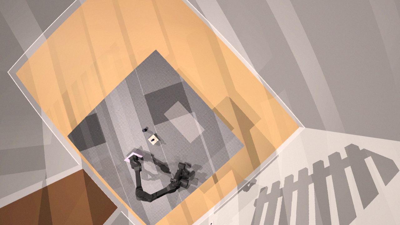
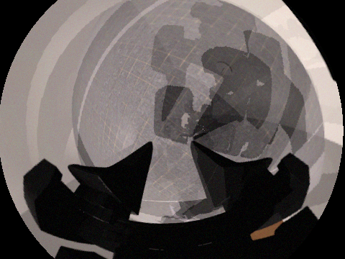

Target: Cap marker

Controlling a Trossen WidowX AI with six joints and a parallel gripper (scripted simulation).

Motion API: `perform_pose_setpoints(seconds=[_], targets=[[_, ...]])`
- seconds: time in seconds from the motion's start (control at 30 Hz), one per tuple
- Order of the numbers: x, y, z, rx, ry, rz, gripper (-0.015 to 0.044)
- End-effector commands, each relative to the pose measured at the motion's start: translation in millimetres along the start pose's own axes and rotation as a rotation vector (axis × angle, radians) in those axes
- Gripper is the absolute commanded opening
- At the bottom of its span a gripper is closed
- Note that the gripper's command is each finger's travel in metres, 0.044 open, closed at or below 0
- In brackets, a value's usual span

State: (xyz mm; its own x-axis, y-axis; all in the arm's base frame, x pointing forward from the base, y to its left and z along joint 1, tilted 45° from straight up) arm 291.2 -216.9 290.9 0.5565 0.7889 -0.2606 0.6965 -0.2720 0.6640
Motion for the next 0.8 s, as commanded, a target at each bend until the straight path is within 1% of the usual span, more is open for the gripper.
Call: perform_pose_setpoints(seconds=[0.0, 0.17, 0.37, 0.57, 0.77], targets=[[65.9, -10.8, 14.9, 0.072, 0.098, -0.087, 0.0242], [134.9, -32.1, 23.5, 0.168, 0.169, -0.164, 0.0242], [210.9, -77.6, 25.5, 0.288, 0.160, -0.276, 0.0242], [281.2, -133.3, 13.2, 0.391, 0.145, -0.396, 0.0242], [336.4, -203.7, -9.5, 0.451, 0.077, -0.542, 0.0242]])
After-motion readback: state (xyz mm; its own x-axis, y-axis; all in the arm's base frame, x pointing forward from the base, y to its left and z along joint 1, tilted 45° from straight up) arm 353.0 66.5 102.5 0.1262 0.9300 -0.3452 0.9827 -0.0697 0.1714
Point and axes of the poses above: the point midway between the two fingers, 35 mm back from their tips, its own z axis out along the fingers, its own x axis across the jaws, y = z × x, the point moved 5 cm from there along -z, back along the fingers, and after that the axes turned 10 degrees about -z, right-handed, at the moved point
